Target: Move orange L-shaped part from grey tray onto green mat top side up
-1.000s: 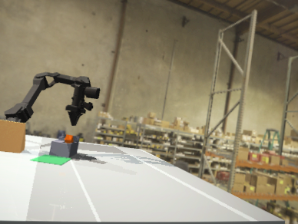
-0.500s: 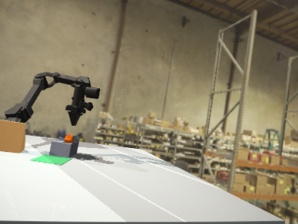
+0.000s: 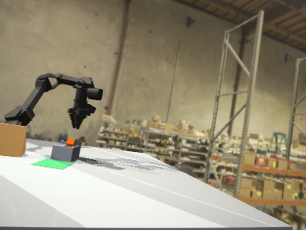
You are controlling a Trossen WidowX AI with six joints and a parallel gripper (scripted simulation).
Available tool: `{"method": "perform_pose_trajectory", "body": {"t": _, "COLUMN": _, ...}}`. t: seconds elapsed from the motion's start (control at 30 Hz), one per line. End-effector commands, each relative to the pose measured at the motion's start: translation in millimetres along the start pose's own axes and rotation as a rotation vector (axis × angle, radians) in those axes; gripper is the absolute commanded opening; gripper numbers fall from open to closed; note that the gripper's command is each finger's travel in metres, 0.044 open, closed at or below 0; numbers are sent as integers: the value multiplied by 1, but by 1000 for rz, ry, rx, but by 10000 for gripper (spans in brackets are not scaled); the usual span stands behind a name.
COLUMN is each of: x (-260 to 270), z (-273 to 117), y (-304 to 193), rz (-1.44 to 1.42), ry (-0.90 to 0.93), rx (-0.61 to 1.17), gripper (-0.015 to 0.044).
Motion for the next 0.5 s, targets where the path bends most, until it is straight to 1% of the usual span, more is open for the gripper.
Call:
{"method": "perform_pose_trajectory", "body": {"t": 0.0, "x": -25, "z": 0, "y": -11, "rz": -481, "ry": 2, "rx": 9, "gripper": 280}}
{"method": "perform_pose_trajectory", "body": {"t": 0.17, "x": -42, "z": -1, "y": -20, "rz": -904, "ry": 8, "rx": 9, "gripper": 280}}
{"method": "perform_pose_trajectory", "body": {"t": 0.23, "x": -47, "z": -1, "y": -23, "rz": -1014, "ry": 10, "rx": 9, "gripper": 280}}
{"method": "perform_pose_trajectory", "body": {"t": 0.47, "x": -48, "z": -1, "y": -24, "rz": -1028, "ry": 10, "rx": 9, "gripper": 280}}
Point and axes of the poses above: the point midway between the two fingers, 35 mm back from their tips, its own z axis out along the fingers, its own x axis across the jaws, y = z × x, the point moved 5 cm from there along -z, back along the fingers, and after that the axes turned 1 degree about -z, right-handed, at the moved point
